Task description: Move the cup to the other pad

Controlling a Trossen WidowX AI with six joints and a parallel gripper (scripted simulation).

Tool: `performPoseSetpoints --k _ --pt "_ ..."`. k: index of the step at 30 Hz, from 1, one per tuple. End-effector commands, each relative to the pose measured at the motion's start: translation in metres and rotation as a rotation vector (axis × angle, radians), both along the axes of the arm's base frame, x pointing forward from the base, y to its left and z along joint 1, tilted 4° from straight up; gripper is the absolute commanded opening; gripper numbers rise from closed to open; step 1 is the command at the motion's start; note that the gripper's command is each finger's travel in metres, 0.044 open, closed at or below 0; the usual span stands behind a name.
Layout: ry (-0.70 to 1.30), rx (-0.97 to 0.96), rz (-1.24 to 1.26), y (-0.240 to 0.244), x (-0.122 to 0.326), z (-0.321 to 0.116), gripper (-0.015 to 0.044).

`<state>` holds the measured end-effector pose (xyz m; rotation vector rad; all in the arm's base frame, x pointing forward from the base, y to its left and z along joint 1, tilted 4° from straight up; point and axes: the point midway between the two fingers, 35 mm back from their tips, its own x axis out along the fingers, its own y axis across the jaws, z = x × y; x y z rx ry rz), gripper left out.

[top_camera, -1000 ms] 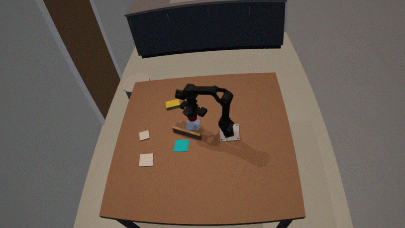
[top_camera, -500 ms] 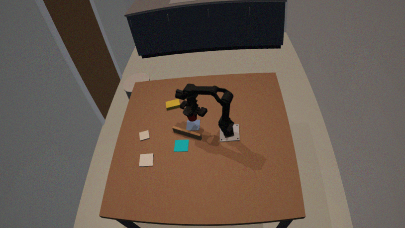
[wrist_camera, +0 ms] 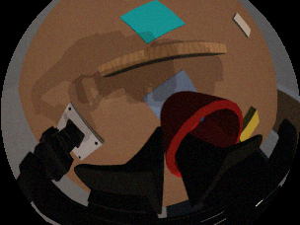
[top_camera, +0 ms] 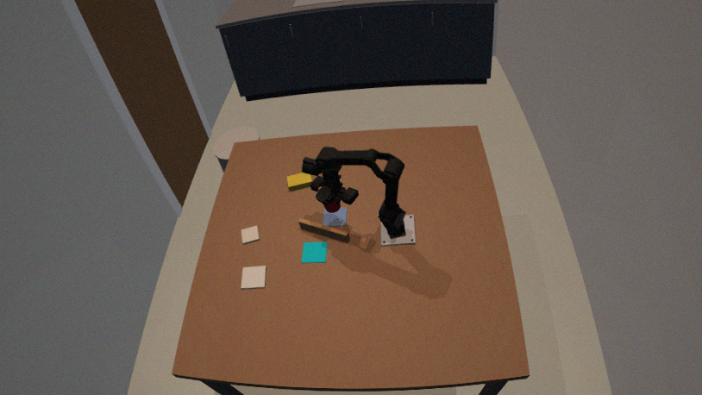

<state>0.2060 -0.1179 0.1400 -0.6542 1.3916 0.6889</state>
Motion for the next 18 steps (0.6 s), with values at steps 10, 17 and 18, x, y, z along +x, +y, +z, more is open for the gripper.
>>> performPoseSetpoints --k 10,17,18 --pt "-0.008 0.000 0.000 0.019 0.013 0.003 0.0000" --pt "-0.009 0.001 0.000 0.029 0.020 0.004 0.0000" --pt "-0.009 0.001 0.000 0.031 0.021 0.004 0.0000"
